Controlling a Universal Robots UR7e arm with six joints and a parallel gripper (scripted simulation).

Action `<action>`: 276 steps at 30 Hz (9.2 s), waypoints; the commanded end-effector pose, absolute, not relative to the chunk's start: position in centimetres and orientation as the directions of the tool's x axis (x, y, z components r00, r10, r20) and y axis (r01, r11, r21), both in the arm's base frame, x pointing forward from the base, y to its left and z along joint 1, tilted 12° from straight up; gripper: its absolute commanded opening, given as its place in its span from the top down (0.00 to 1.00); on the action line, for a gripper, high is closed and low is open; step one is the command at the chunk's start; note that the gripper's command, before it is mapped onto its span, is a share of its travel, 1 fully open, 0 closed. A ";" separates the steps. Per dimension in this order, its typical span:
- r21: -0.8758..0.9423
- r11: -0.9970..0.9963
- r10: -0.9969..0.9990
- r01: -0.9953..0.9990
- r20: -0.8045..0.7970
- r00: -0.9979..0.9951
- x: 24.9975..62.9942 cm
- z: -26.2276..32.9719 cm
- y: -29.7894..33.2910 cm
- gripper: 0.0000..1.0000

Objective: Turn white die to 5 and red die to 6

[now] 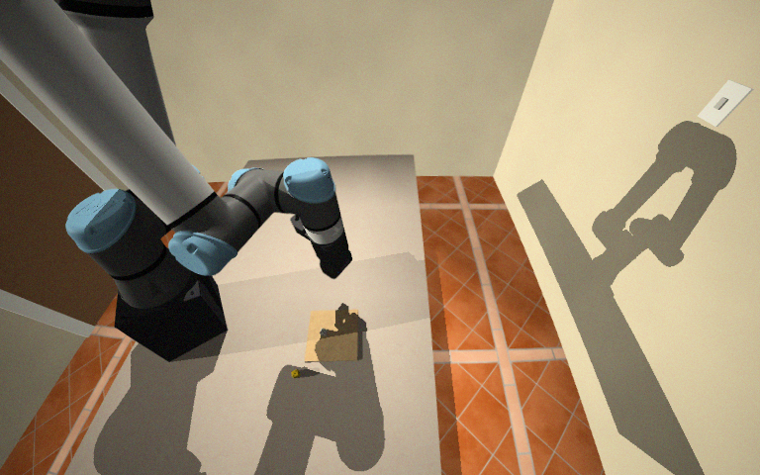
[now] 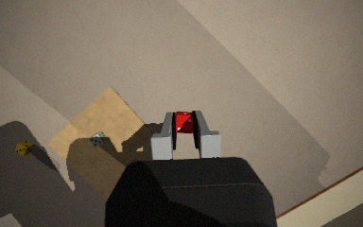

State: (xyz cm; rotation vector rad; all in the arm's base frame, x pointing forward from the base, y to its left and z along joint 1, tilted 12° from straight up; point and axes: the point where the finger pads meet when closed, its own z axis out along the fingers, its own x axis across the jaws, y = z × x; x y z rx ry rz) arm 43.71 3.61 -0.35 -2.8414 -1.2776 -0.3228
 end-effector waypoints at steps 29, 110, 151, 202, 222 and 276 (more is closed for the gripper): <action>0.196 0.138 0.986 0.971 0.064 -0.153 43.2 -0.8 3.9 0.66; 0.521 0.792 0.439 0.317 -0.125 -0.890 44.2 -1.1 4.1 0.66; 0.940 0.341 0.439 0.035 -0.126 -0.889 44.0 -1.5 3.4 0.66; 0.941 0.338 0.439 0.033 -0.126 -0.890 45.3 -9.0 4.0 0.66; 0.941 0.338 0.439 0.033 -0.126 -0.890 45.3 -9.0 4.0 0.66; 0.941 0.338 0.439 0.033 -0.126 -0.890 45.5 -10.0 4.1 0.66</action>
